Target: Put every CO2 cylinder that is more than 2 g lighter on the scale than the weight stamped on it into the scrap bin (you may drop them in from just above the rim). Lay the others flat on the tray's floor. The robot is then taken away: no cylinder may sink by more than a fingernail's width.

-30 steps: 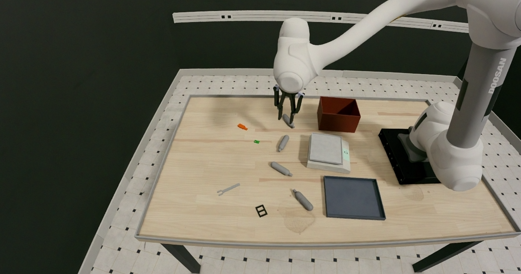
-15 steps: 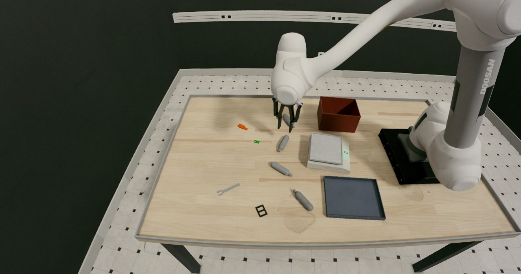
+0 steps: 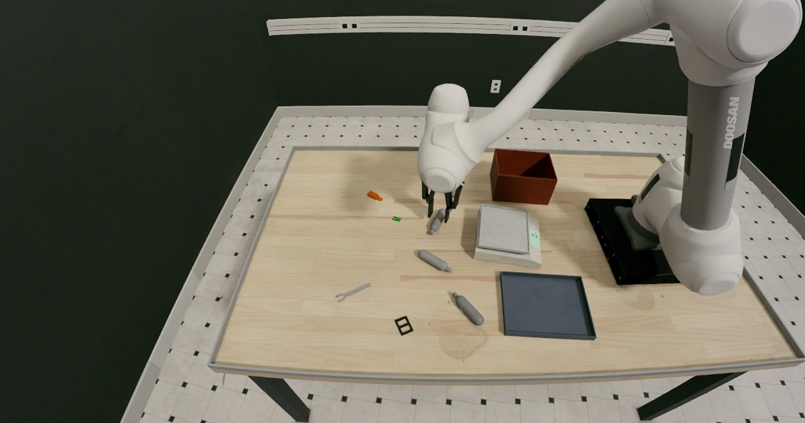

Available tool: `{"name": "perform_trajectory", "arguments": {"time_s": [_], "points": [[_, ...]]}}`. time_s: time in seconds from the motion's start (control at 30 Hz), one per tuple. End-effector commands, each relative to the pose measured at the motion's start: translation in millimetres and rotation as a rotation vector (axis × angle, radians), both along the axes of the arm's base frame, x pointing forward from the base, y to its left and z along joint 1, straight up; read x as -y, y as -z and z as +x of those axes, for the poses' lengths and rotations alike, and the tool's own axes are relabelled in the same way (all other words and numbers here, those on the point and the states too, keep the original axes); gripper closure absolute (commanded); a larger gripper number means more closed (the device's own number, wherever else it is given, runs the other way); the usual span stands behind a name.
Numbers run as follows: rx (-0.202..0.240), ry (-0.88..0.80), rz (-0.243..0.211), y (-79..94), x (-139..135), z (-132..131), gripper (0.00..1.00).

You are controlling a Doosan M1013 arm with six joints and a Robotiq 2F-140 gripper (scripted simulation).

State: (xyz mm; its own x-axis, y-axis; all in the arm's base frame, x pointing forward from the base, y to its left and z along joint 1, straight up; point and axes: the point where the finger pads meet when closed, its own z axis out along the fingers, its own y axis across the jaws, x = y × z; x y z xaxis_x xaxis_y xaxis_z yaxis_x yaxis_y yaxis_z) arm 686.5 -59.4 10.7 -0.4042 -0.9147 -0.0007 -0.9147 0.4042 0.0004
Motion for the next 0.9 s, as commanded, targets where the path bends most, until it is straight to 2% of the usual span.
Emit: {"name": "perform_trajectory", "arguments": {"time_s": [0.0, 0.27, 0.73, 0.77, 0.87], "points": [[0.002, 0.000, 0.000, 15.6, 0, 1, 0.61], [0.002, 0.000, 0.000, 25.9, 0, 1, 0.61], [0.002, 0.000, 0.000, 26.8, 0, 1, 0.61], [0.002, 0.000, 0.000, 26.8, 0, 1, 0.90], [0.002, 0.000, 0.000, 26.8, 0, 1, 0.90]]}}
